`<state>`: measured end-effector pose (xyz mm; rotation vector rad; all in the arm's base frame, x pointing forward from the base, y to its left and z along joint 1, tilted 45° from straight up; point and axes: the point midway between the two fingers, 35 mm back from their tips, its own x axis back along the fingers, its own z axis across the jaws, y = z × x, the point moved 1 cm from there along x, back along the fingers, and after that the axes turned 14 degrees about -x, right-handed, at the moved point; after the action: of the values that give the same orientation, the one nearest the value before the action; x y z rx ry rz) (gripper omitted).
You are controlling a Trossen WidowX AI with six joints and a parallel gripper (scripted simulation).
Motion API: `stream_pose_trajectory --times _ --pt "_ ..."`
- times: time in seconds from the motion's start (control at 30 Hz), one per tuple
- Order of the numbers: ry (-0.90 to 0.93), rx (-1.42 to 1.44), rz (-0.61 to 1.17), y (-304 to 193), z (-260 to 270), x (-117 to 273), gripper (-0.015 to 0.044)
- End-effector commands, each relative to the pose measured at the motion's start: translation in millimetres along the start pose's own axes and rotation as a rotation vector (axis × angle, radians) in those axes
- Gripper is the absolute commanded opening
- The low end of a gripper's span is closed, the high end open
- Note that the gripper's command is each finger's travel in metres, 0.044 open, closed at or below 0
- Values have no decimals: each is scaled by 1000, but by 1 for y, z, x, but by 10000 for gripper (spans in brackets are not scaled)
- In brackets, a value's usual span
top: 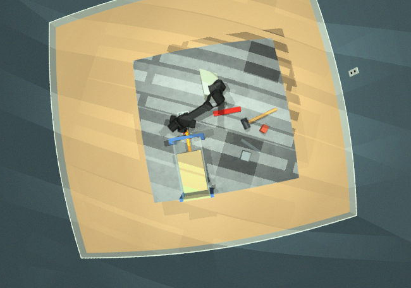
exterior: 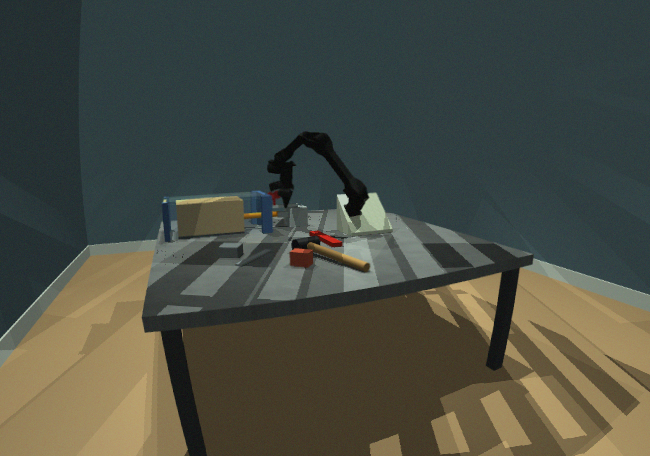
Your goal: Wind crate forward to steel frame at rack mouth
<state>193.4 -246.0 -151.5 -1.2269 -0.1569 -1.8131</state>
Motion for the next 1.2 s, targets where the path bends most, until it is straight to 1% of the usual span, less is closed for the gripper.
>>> stream_pose_trajectory --times 0.0,0.43,0.57,1.17 --pt "3 18 12 -2 0 -4 0" --pt "1 -25 15 0 -1 -3 0" --pt "-1 -79 19 1 -4 -3 0" --pt "1 -38 16 0 -2 -3 0"
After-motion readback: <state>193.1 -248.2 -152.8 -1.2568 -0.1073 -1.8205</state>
